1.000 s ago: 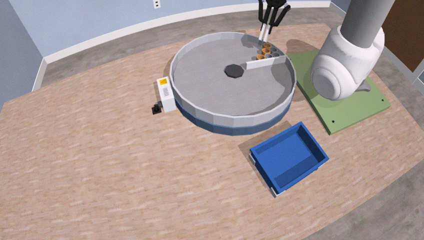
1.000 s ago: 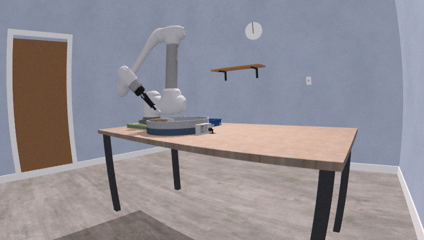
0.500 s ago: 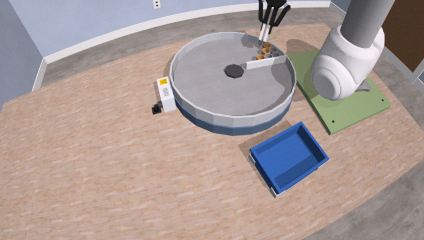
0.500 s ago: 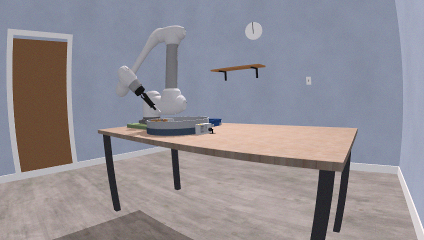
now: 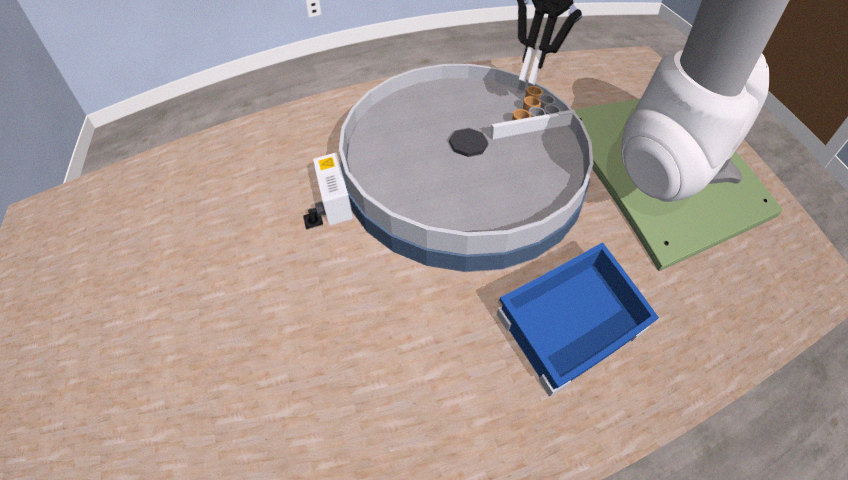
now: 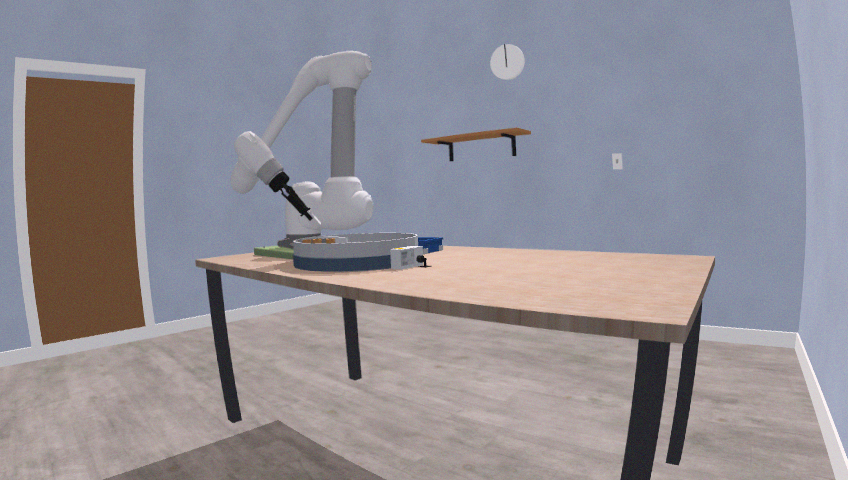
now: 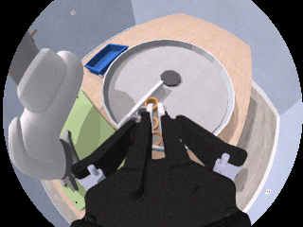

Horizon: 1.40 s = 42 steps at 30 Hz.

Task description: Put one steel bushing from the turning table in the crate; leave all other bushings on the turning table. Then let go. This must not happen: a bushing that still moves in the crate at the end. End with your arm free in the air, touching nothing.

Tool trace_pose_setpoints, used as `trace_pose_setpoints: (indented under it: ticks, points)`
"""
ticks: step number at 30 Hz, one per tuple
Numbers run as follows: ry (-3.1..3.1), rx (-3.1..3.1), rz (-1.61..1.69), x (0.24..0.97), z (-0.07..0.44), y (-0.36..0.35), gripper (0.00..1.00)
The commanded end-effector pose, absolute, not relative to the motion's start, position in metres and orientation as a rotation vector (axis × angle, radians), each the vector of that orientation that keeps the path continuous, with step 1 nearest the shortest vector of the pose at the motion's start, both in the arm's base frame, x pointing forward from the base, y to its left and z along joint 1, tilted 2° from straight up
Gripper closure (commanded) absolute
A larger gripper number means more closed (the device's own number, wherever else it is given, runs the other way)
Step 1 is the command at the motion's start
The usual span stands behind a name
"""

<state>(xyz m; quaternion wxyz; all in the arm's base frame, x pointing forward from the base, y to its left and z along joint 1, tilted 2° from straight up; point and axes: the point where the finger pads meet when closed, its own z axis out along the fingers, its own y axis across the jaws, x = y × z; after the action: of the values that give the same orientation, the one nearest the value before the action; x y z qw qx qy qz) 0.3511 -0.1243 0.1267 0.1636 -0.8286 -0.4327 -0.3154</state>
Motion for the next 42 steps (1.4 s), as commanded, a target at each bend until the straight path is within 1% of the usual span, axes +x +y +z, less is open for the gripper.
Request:
trace_pose_setpoints:
  ticks: [1, 38, 42]
  points:
    - [-1.234, -2.361, -0.897, 0.3506, 0.1267, -0.1242, 0.94]
    - [-1.234, -2.358, -0.892, 0.3498, 0.1267, -0.1241, 0.94]
    - [-1.234, -2.358, -0.892, 0.3502, 0.1184, -0.1240, 0.94]
